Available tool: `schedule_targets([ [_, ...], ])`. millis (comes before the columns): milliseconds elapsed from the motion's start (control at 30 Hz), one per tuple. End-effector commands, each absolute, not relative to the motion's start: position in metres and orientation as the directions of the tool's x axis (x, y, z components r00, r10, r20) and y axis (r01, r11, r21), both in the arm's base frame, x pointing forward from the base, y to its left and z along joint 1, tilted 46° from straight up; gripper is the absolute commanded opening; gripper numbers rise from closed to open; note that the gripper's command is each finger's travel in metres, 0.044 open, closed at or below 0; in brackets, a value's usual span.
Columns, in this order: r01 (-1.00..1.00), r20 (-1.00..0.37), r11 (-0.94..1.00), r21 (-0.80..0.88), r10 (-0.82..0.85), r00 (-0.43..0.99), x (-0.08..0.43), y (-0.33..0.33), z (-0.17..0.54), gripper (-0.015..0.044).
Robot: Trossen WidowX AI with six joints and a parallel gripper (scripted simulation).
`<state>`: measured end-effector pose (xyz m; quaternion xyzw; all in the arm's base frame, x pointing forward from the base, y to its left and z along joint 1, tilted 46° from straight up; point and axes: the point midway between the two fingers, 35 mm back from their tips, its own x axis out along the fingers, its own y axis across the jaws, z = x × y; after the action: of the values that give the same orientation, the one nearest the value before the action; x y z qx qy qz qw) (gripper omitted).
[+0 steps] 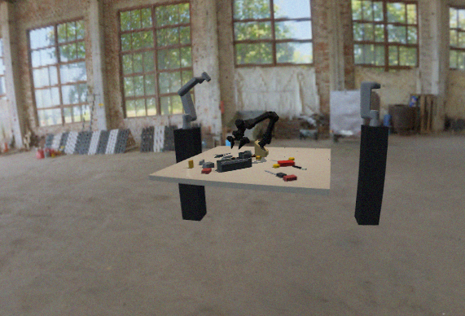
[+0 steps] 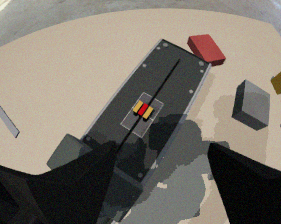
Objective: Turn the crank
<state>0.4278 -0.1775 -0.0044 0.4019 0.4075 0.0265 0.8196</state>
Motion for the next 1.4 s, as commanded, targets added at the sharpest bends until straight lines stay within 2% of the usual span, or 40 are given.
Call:
schedule_targets([
  [0,0.284,-0.647,0.676,0.680,0.371,0.666,0.4278,-0.1776,-0.0044,0.0230],
  [300,0.284,-0.647,0.676,0.680,0.371,0.666,0.4278,-0.1776,-0.0044,0.0000],
  [933,0.284,-0.646,0.675,0.681,0.372,0.667,0.4278,-0.1774,-0.0043,0.0000],
  [1367,0.284,-0.646,0.675,0.681,0.372,0.667,0.4278,-0.1774,-0.0043,0.0341],
])
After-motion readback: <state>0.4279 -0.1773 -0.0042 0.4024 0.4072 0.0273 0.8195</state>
